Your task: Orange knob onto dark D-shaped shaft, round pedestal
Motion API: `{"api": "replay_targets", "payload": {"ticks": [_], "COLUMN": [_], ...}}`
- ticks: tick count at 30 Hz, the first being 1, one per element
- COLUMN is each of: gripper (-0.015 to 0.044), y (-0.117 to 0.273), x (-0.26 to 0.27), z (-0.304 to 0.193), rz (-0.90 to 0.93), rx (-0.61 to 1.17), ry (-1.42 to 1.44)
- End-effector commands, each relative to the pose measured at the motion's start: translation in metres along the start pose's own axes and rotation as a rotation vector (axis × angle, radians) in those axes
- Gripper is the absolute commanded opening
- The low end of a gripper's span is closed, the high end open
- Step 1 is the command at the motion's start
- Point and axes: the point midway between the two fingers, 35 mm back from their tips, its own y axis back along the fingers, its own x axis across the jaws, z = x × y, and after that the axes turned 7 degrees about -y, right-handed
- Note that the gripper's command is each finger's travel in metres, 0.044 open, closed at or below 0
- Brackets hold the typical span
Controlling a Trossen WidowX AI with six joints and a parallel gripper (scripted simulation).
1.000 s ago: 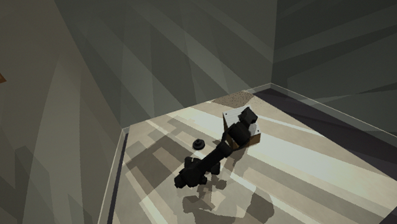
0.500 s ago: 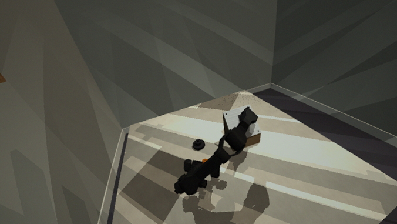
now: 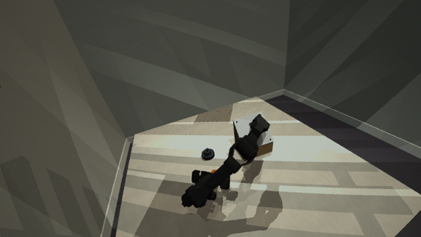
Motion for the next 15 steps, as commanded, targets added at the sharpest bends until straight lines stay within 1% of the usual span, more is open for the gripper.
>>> {"api": "replay_targets", "payload": {"ticks": [1,14,15], "gripper": [0.0179,0.0179,0.0205], "y": [0.0036,0.0063,0.0032], "x": [0.0002,0.0006,0.0003], "z": [0.0016,0.0036,0.0022], "rz": [0.002,0.000,0.002], "rx": [-0.011,-0.014,-0.006], "ry": [-0.001,-0.001,0.001]}}
